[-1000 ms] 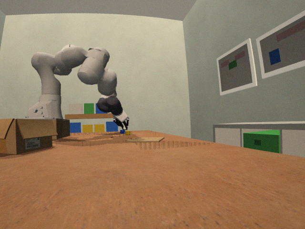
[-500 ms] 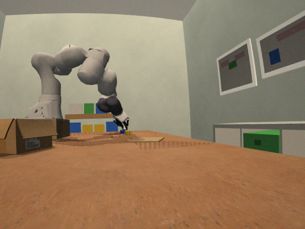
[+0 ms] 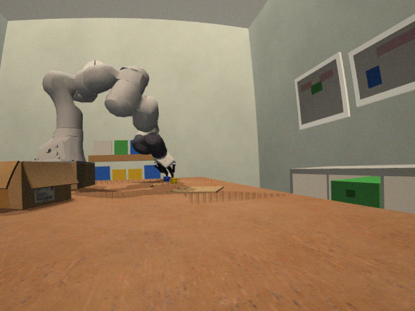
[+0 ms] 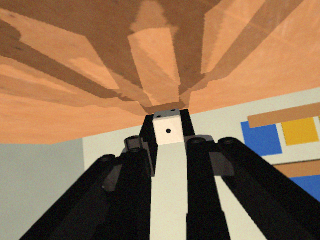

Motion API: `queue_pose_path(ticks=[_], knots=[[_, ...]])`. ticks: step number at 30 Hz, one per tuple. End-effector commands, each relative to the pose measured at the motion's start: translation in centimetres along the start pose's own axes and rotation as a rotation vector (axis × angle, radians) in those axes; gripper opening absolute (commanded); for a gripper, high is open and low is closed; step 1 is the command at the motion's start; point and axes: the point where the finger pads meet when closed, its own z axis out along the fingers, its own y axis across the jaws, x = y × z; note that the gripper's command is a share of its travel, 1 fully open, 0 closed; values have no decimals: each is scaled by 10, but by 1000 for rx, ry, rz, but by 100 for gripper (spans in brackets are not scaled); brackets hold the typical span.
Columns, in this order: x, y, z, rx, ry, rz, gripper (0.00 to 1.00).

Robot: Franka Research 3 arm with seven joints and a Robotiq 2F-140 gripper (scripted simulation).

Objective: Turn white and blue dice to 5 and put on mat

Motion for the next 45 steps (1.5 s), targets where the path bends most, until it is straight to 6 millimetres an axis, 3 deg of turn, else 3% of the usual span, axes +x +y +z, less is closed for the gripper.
queue_pose_path(ticks=[1,39,45], knots=[[0,2,1,-5,-3,-9,21],[1,2,2,-5,-3,-9,21],[1,2,2,-5,-3,-9,26]])
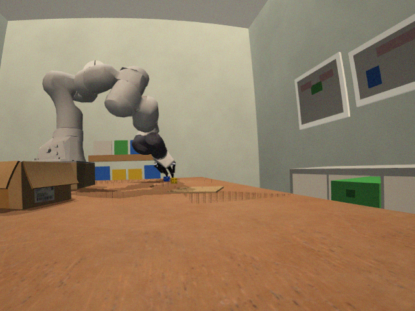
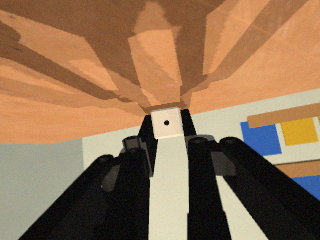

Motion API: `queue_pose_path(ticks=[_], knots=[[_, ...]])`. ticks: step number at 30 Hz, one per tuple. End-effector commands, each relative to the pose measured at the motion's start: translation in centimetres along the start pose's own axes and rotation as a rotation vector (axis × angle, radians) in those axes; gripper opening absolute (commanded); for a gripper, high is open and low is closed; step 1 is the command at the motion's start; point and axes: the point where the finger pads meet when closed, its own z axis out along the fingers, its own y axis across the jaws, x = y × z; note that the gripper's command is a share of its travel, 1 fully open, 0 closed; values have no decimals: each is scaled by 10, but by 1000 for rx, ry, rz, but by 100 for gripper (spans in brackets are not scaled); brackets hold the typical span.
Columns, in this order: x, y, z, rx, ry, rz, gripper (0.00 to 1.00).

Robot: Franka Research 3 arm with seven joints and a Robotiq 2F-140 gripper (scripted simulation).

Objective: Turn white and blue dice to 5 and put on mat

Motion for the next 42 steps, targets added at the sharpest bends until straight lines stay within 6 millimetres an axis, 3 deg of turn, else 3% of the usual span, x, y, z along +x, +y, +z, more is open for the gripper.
queue_pose_path(ticks=[1,9,42], knots=[[0,2,1,-5,-2,-6,28],[0,2,1,-5,-2,-6,32],[0,2,1,-5,-2,-6,32]])
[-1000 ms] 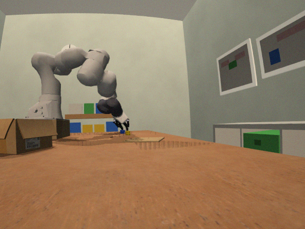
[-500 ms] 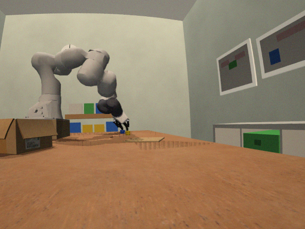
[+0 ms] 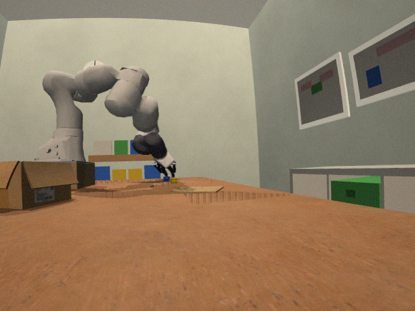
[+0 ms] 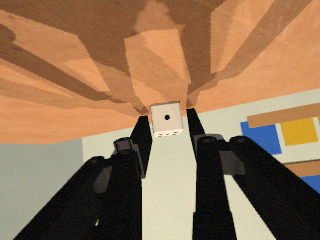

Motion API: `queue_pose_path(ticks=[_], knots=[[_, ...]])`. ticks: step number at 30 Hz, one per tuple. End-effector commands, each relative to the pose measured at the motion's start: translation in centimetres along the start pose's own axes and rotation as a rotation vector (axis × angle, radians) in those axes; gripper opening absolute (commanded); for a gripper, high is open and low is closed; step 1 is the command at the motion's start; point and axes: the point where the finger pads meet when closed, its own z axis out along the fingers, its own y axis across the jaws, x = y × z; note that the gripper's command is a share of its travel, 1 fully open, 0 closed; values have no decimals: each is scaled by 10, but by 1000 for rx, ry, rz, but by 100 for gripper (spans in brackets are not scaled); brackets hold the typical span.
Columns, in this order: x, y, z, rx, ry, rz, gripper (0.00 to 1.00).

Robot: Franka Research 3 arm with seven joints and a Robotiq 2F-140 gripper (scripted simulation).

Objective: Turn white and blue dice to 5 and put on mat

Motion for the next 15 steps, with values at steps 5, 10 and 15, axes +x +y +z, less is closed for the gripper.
queue_pose_path(ticks=[5,10,15], knots=[[0,2,1,-5,-2,-6,32],[0,2,1,-5,-2,-6,32],[0,2,-1,-5,-2,-6,32]])
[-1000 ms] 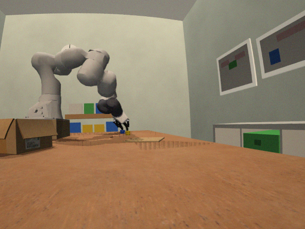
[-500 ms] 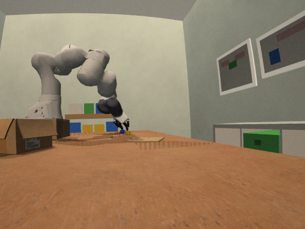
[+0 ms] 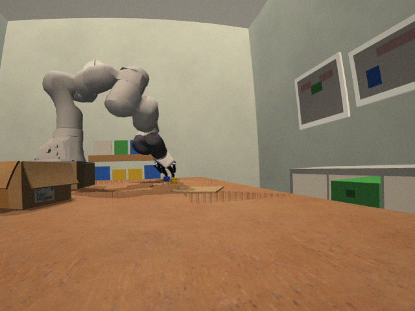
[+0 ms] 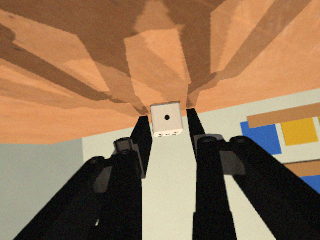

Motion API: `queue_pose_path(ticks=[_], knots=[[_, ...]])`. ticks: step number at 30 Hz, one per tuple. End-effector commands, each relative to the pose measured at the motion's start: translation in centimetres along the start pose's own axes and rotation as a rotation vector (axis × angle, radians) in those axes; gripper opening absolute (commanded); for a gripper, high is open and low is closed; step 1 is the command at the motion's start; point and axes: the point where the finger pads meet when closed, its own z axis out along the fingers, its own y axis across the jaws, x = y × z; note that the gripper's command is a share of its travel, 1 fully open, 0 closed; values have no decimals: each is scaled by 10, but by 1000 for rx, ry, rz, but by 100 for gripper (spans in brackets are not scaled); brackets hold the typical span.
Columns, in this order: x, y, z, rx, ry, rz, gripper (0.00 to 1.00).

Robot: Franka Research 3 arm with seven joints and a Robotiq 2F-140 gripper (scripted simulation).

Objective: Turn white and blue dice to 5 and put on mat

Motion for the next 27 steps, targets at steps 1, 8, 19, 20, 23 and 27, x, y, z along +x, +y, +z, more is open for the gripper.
queue_pose_path(ticks=[1,8,19,20,23,27], knots=[[0,2,-2,-4,-1,-6,32],[0,2,-23,-4,-1,-6,32],[0,1,-48,-4,-1,-6,32],[0,1,-49,-4,-1,-6,32],[0,1,-49,-4,-1,-6,32],[-3,1,-51,-4,-1,-6,32]])
